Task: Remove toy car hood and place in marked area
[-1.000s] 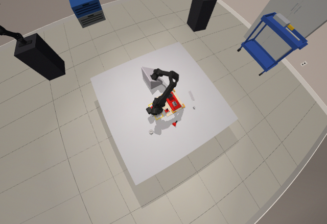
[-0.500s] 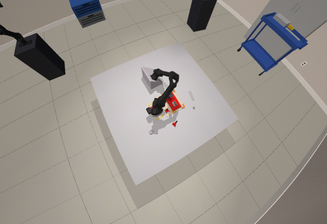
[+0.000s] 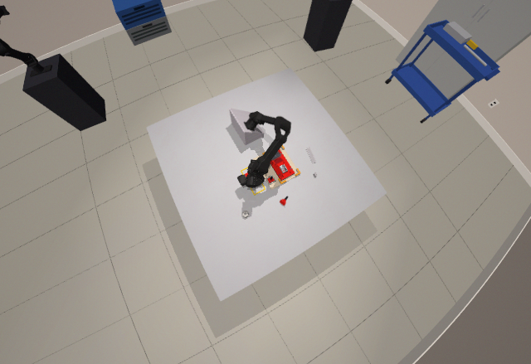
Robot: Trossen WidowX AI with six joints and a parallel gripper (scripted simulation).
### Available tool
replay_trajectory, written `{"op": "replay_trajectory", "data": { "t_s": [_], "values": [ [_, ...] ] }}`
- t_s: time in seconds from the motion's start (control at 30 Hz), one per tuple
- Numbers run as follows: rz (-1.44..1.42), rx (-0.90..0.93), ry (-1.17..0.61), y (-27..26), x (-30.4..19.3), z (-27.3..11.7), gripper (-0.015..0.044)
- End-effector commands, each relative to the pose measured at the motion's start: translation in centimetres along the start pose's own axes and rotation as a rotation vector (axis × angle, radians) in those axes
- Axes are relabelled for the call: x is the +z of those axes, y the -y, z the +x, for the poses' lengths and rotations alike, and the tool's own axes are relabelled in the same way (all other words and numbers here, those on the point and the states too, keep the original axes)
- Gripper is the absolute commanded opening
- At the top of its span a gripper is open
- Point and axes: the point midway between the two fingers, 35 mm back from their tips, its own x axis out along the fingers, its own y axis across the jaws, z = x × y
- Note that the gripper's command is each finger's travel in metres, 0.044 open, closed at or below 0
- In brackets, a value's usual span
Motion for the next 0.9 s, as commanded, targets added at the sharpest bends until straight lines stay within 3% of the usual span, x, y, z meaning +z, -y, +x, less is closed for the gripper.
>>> {"op": "replay_trajectory", "data": {
  "t_s": [0.0, 0.87],
  "values": [
    [0.003, 0.004, 0.003, -0.1, 0.0, 0.2, 0.0],
    [0.003, 0.005, 0.003, -0.1, 0.0, 1.5, 0.0]
  ]
}}
